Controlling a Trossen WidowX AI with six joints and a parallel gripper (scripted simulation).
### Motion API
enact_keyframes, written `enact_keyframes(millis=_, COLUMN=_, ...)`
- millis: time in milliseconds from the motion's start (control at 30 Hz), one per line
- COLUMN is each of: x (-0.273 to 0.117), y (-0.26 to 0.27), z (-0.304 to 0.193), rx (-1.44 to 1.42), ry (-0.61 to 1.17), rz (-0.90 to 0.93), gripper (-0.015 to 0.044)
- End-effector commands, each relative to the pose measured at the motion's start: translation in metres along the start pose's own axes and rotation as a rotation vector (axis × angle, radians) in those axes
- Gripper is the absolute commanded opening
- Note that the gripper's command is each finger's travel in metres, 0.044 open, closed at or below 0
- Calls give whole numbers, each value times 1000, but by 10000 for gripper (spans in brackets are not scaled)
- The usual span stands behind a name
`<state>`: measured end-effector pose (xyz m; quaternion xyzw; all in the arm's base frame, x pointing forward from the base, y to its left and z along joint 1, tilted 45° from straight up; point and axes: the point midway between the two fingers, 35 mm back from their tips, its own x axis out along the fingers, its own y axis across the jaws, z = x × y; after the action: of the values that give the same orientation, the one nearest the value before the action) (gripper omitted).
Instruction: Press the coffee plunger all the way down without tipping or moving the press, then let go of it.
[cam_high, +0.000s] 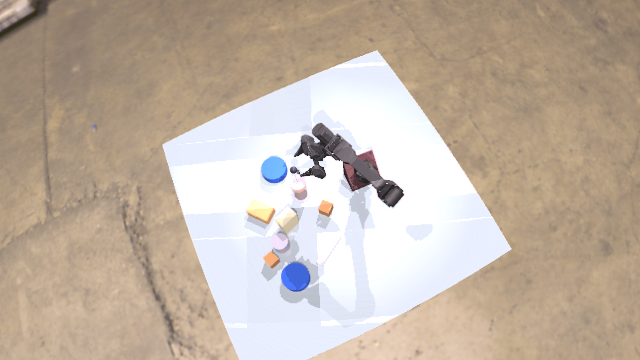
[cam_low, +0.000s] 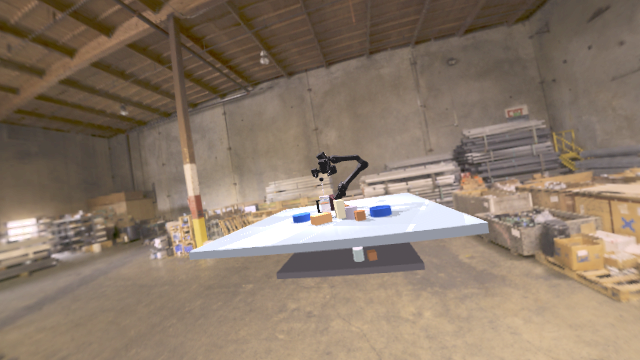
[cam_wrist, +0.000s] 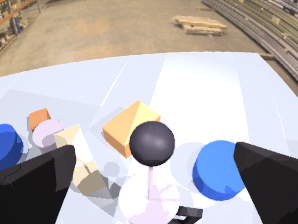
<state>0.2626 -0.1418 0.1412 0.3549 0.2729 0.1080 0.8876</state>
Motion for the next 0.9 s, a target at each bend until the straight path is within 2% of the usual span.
enact_keyframes(millis=0, x=7, y=0, z=-1, rx=2, ry=4, rz=-2, gripper=440)
enact_keyframes(millis=500, x=29, y=2, z=-1, rx=2, ry=-3, rz=3, gripper=440)
enact_keyframes(millis=867, x=29, y=2, z=-1, rx=2, ry=-3, rz=3, gripper=151)
